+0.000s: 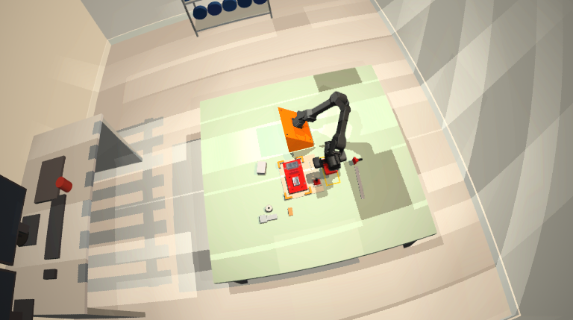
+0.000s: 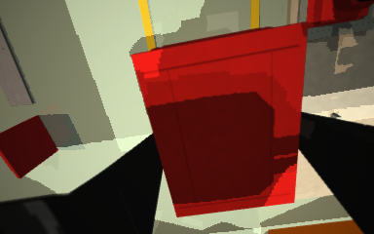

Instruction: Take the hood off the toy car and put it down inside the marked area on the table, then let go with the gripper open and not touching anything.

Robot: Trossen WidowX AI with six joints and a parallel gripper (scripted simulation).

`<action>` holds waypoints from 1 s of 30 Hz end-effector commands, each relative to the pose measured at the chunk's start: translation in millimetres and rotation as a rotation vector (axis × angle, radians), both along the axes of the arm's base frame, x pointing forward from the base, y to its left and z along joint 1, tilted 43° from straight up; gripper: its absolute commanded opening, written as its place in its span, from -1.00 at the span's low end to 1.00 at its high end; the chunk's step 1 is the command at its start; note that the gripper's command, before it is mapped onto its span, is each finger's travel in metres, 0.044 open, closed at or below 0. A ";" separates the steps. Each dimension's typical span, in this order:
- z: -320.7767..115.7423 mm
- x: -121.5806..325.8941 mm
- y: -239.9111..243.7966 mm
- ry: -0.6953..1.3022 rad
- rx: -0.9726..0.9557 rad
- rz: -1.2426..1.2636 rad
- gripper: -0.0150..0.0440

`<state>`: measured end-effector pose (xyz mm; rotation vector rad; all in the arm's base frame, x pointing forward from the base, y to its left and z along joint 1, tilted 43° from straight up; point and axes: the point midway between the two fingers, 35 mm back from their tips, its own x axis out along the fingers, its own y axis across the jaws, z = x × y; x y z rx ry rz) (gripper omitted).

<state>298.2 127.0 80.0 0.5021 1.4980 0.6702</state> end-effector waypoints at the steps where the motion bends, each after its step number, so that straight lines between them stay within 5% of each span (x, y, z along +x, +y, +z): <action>1: -2.6 -0.6 2.7 0.003 0.003 -0.002 -0.49; 30: -17.4 -3.5 17.6 0.004 0.006 -0.002 -0.49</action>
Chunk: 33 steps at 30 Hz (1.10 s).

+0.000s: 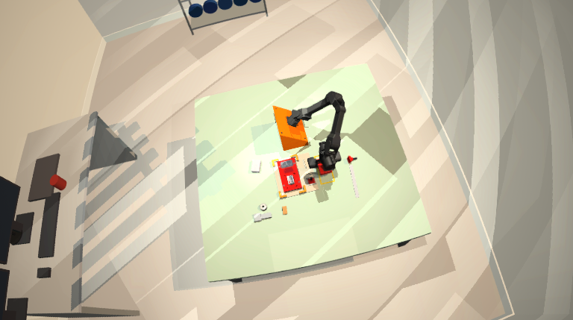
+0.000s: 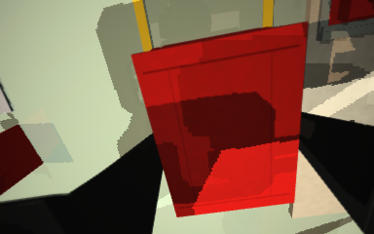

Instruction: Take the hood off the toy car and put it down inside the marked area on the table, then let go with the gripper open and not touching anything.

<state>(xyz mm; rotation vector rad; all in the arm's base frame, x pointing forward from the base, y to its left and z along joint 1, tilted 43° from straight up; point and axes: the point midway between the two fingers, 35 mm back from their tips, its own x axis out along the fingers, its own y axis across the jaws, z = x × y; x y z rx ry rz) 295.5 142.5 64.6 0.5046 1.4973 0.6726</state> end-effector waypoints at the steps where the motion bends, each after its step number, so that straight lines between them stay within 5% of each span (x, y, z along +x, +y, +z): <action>1: -2.5 -1.0 2.6 0.004 0.003 -0.002 -0.49; 33: -13.6 -2.5 13.5 0.004 0.005 -0.002 -0.49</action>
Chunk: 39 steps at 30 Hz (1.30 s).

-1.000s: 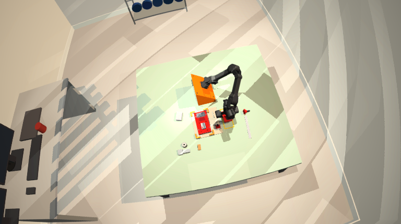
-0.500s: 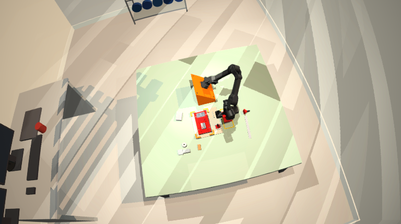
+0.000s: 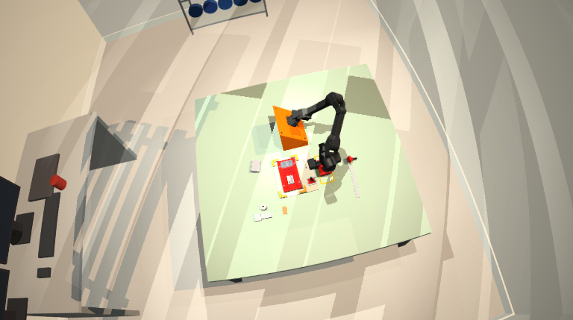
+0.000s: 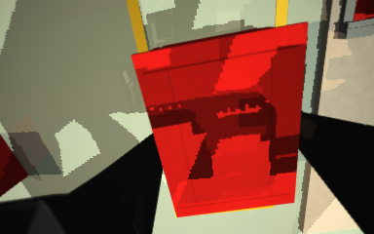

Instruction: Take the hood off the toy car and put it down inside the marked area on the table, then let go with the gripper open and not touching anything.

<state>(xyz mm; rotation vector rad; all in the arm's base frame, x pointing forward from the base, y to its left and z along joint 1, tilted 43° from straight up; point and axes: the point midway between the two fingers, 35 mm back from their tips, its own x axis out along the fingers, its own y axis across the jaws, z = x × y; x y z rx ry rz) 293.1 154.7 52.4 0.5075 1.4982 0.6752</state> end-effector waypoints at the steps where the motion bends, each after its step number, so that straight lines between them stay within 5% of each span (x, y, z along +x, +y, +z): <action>1: -1.7 0.0 1.7 0.002 0.002 -0.002 -0.49; 22: -8.8 -0.8 8.6 0.002 0.002 -0.002 -0.49; 39: -7.5 -0.8 7.6 0.001 0.002 0.000 1.00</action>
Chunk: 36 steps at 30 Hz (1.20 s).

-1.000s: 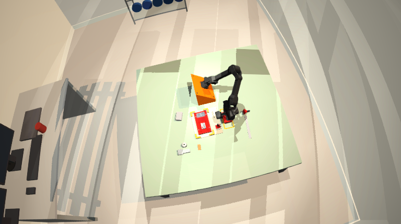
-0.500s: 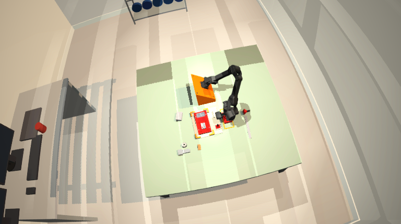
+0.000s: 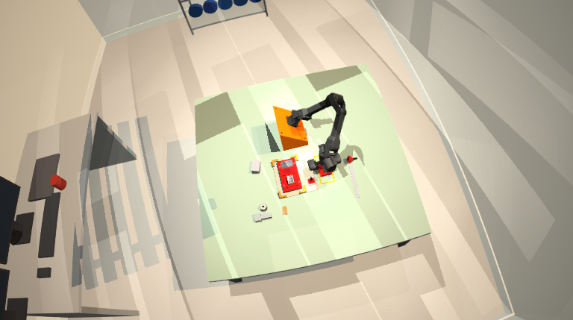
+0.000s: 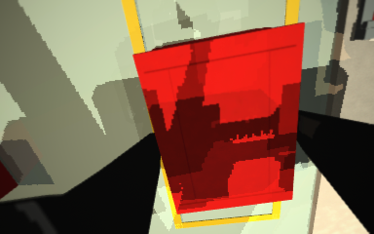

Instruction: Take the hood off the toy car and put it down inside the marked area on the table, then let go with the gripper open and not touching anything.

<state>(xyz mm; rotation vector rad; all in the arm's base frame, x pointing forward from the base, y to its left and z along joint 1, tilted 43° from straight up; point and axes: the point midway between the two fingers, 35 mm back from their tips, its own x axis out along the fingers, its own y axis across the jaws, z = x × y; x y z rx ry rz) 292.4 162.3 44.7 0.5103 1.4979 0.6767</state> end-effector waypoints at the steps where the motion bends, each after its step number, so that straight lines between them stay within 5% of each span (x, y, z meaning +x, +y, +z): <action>1: 1.4 0.3 -1.3 0.000 -0.001 0.001 1.00; 10: 52.1 3.9 -49.9 0.000 -0.003 0.000 1.00; 36: 52.1 3.9 -49.9 0.000 -0.003 0.000 1.00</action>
